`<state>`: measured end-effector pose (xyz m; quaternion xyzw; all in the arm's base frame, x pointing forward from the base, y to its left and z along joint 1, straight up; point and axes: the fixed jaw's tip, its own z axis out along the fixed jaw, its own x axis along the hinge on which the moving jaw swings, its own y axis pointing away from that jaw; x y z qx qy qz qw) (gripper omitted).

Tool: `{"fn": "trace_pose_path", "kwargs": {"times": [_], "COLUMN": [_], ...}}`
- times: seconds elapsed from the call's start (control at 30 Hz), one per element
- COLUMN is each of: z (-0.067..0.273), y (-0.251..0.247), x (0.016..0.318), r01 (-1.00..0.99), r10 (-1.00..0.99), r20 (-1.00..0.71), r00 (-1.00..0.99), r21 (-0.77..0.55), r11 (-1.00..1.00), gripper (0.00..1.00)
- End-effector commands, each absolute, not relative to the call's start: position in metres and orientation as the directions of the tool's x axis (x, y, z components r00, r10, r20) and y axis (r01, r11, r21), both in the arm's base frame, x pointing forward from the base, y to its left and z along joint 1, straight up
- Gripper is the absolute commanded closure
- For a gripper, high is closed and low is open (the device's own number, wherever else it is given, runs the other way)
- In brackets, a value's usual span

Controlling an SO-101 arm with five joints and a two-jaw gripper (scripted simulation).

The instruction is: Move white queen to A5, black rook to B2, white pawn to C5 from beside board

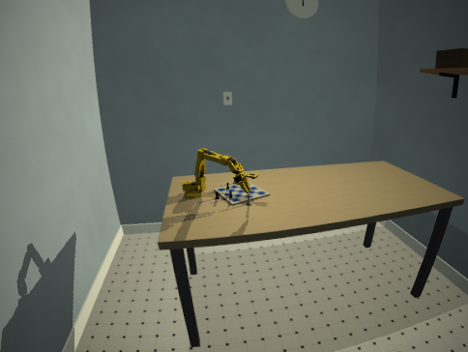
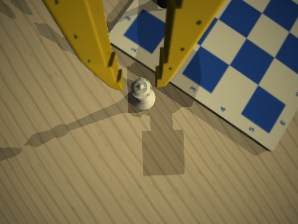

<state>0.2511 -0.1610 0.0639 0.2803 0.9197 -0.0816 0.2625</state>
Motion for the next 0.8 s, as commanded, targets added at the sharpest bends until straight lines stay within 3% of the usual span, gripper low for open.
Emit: {"fn": "trace_pose_path", "kwargs": {"times": [0.0, 0.77], "z": [0.060, 0.030], "y": [-0.162, -0.163], "x": [0.249, 0.249], "r01": [0.572, 0.572], "r10": [0.487, 0.487], "r20": [-0.527, -0.527], "r00": [-0.696, -0.696], "r21": [0.003, 0.003], "r11": [0.820, 0.820], "gripper": [0.88, 0.88]}}
